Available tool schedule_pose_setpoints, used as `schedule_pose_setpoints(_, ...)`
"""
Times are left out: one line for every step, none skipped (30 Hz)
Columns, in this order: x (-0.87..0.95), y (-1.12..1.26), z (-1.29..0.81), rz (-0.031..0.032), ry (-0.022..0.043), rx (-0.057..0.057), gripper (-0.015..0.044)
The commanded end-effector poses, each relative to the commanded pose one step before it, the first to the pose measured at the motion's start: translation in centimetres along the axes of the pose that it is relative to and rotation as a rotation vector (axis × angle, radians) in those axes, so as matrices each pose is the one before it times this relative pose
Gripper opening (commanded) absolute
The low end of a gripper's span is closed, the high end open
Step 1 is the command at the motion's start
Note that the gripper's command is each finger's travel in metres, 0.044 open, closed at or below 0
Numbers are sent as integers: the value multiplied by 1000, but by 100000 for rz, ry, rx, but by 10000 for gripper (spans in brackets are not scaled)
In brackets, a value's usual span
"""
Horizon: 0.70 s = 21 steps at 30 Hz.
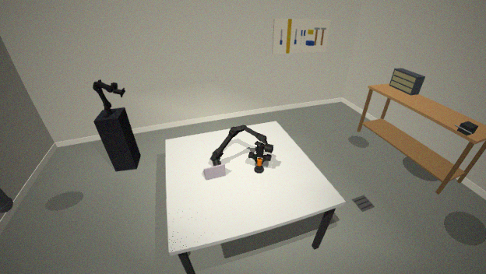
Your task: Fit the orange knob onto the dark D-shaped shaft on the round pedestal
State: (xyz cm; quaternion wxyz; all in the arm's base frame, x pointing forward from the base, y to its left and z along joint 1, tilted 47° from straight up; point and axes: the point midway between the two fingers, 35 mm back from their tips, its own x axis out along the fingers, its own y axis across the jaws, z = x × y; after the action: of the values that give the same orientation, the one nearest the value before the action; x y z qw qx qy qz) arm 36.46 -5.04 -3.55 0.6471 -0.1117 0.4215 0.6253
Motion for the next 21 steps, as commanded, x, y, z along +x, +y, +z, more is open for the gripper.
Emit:
schedule_pose_setpoints(-195, -47, -6, -635, 12, -1492, 0)
schedule_pose_setpoints(43, 24, -7, 1, -1, 0, 0)
schedule_pose_setpoints(42, 28, -6, 2, -1, 1, 0)
schedule_pose_setpoints(43, 24, -6, 1, -1, 1, 0)
schedule_pose_setpoints(56, 27, -13, 2, -2, 1, 0)
schedule_pose_setpoints(51, 37, -16, 2, -1, 1, 0)
schedule_pose_setpoints(36, 43, -11, 2, -1, 2, 0)
schedule_pose_setpoints(16, 15, 3, 1, -1, 0, 0)
schedule_pose_setpoints(-7, -3, 12, 0, 0, 0, 0)
schedule_pose_setpoints(96, -10, 10, 1, -4, -2, 0)
schedule_pose_setpoints(139, -34, 29, 0, -7, -4, 0)
schedule_pose_setpoints(-41, 0, 0, 0, 2, 1, 0)
schedule_pose_setpoints(0, -13, 2, -1, 0, -1, 0)
schedule_pose_setpoints(0, -11, 5, 0, 0, -1, 0)
schedule_pose_setpoints(0, -9, 7, 0, 0, 0, 0)
schedule_pose_setpoints(60, -11, 10, 0, -3, -1, 0)
schedule_pose_setpoints(0, 0, 0, 0, 0, 0, 0)
schedule_pose_setpoints(0, 0, 0, 0, 0, 0, 0)
schedule_pose_setpoints(0, 0, 0, 0, 0, 0, 0)
schedule_pose_setpoints(0, 0, 0, 0, 0, 0, 0)
schedule_pose_setpoints(-116, 12, -26, -1, 6, 2, 0)
